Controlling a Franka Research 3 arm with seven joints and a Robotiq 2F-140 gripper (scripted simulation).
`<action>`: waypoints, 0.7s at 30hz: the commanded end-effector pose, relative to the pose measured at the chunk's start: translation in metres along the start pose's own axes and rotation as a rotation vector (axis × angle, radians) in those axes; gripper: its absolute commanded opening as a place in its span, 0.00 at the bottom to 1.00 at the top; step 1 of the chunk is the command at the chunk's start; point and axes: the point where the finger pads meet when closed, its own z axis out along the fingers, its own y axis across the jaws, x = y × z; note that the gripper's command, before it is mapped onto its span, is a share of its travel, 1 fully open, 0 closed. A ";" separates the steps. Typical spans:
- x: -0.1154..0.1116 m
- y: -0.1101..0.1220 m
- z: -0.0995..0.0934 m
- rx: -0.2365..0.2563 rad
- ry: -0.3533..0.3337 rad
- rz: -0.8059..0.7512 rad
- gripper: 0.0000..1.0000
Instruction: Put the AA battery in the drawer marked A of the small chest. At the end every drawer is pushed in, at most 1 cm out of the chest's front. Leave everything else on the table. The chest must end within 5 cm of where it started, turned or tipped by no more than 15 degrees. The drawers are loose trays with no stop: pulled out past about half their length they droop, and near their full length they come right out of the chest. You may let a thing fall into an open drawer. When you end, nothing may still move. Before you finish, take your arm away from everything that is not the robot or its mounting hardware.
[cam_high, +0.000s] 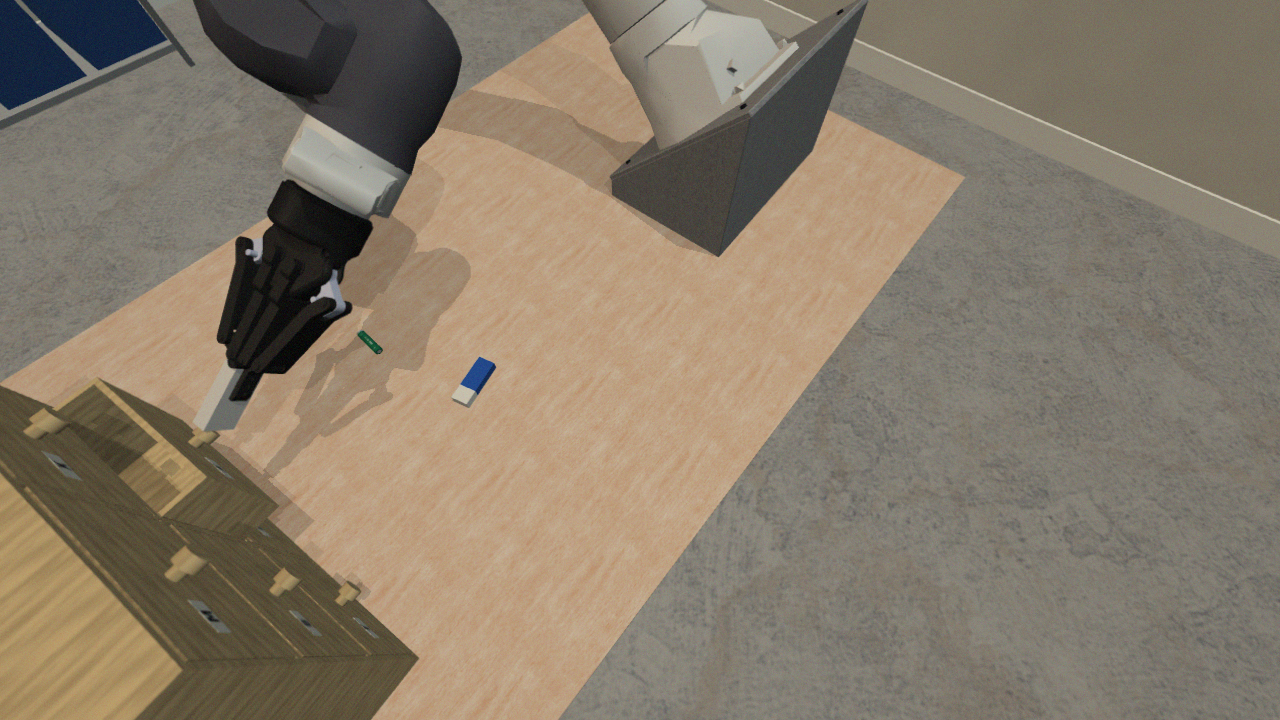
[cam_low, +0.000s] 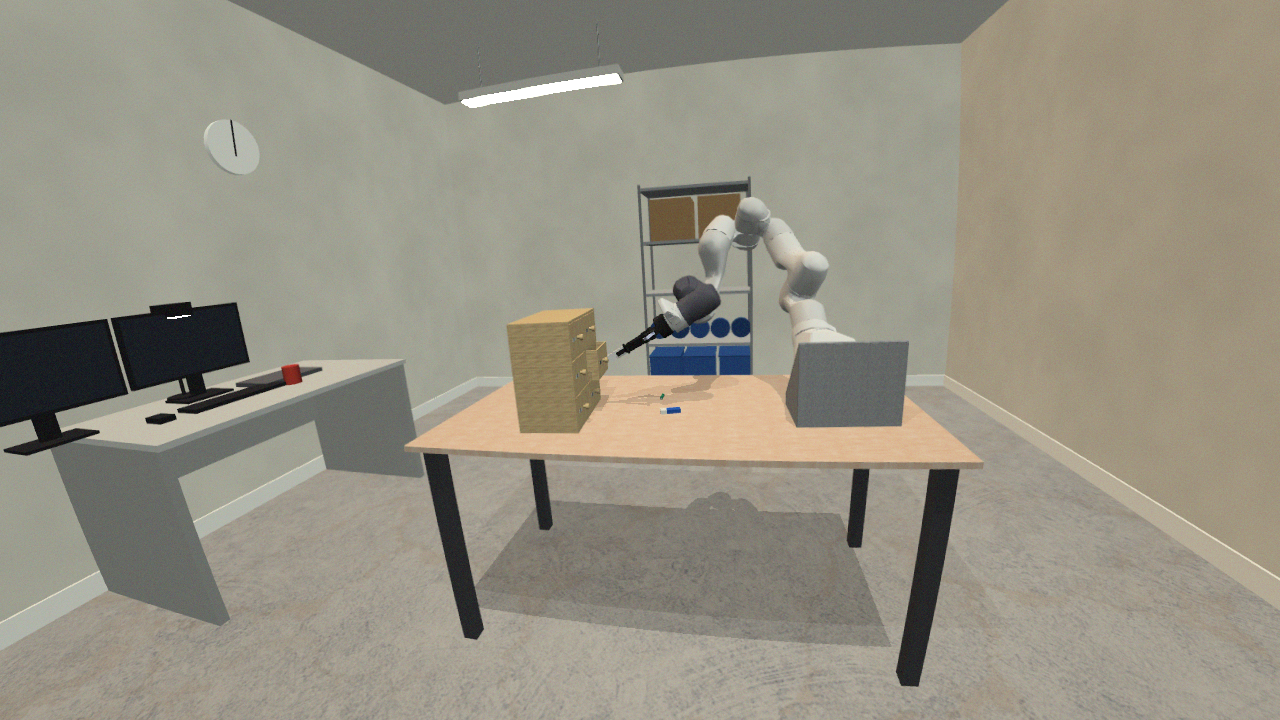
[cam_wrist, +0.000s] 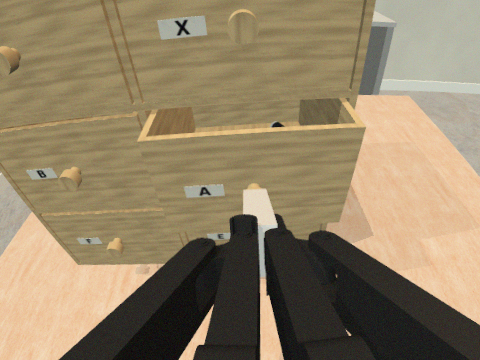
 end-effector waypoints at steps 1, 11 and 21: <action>0.000 0.001 0.006 0.000 -0.008 -0.007 0.00; 0.006 0.001 0.016 0.000 -0.008 -0.007 0.00; 0.011 0.001 0.026 0.000 -0.008 -0.007 0.00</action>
